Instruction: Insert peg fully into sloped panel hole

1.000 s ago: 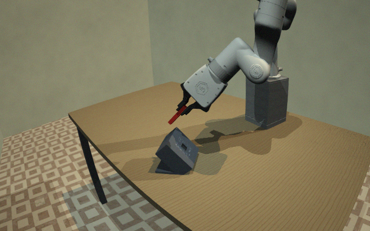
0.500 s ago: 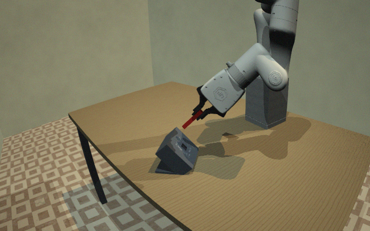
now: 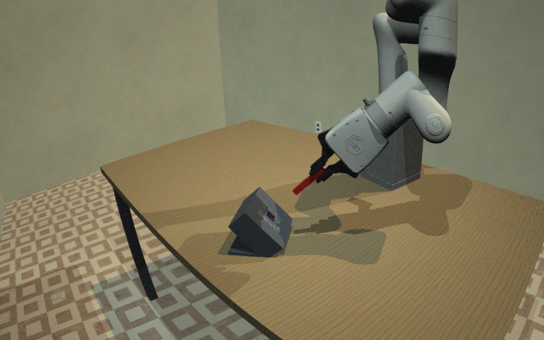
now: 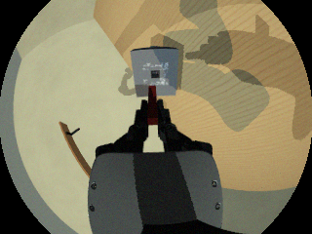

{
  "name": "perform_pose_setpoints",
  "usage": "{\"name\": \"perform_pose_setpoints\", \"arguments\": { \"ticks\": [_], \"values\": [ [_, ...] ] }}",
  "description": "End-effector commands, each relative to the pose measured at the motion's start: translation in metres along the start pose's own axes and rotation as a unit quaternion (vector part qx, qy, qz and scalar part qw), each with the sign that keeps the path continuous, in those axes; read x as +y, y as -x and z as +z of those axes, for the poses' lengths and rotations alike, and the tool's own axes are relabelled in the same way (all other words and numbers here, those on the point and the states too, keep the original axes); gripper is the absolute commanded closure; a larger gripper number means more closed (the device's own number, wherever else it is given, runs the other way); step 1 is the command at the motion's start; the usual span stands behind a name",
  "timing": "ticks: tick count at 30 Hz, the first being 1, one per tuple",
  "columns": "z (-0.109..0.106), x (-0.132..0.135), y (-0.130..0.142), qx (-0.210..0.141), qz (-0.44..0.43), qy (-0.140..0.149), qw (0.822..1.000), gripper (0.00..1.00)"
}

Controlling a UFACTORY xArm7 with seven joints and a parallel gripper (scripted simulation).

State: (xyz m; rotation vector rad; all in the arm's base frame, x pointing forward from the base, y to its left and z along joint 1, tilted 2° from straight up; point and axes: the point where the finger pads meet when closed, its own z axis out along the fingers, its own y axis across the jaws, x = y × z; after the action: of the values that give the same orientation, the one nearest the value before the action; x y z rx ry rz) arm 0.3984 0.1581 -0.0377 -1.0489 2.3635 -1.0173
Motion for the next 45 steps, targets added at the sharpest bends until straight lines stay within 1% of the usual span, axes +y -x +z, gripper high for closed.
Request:
{"name": "perform_pose_setpoints", "arguments": {
  "ticks": [1, 5, 10, 12, 17, 22, 29, 38, 45],
  "values": [
    [-0.008, 0.007, 0.002, -0.002, -0.008, -0.003, 1.0, 1.0],
    [-0.003, 0.007, 0.003, -0.002, -0.007, -0.003, 1.0, 1.0],
    [0.018, 0.007, 0.003, -0.002, -0.007, -0.003, 1.0, 1.0],
    [0.018, 0.007, 0.003, -0.002, -0.007, -0.003, 1.0, 1.0],
    [0.036, 0.007, 0.004, -0.002, -0.007, -0.003, 1.0, 1.0],
    [0.049, 0.007, 0.004, -0.002, -0.007, -0.003, 1.0, 1.0],
    [0.054, 0.007, 0.004, -0.002, -0.007, -0.003, 1.0, 1.0],
    [0.048, 0.007, 0.003, -0.002, -0.007, -0.003, 1.0, 1.0],
    [0.054, 0.007, 0.003, -0.002, -0.007, -0.003, 1.0, 1.0]
  ]
}}
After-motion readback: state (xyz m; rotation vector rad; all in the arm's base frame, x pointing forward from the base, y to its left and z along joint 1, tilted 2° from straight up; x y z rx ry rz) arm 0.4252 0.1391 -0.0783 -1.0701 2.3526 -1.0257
